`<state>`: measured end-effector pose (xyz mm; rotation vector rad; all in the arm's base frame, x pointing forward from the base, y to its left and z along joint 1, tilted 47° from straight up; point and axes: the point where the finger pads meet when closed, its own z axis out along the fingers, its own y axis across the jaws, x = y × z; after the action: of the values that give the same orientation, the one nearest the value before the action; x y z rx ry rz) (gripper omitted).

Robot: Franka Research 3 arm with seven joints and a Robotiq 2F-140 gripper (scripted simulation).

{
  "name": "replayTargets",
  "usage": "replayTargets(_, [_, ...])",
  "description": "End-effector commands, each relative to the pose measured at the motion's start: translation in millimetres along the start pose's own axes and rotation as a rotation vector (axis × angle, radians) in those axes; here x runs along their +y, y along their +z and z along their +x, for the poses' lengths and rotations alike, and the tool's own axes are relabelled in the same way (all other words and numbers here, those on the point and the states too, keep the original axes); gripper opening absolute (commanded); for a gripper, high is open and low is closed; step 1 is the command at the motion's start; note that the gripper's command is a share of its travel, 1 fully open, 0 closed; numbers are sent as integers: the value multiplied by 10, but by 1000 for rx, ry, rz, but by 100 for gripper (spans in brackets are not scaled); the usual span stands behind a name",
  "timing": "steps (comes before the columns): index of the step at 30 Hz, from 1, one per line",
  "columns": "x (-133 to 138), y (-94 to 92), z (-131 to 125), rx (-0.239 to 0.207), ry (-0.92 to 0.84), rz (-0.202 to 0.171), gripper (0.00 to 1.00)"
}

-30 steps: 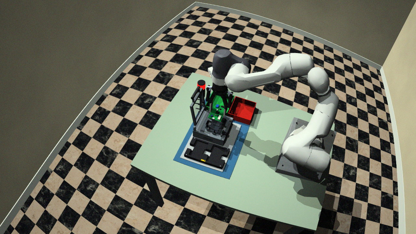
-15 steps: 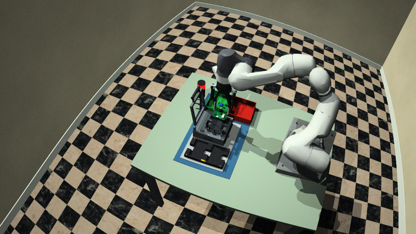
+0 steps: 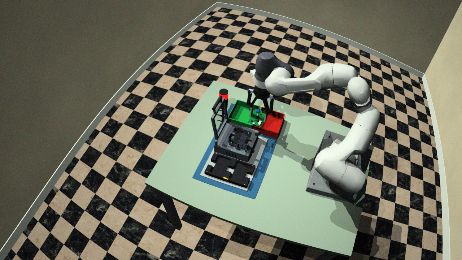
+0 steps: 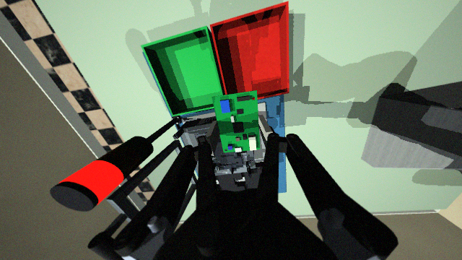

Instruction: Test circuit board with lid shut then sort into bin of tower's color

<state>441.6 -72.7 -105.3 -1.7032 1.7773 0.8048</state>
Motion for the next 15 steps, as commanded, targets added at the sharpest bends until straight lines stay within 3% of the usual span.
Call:
replayTargets(1, [111,64,252,6,-61,-1,46])
replayTargets(15, [379,237,854,6,-61,-1,46])
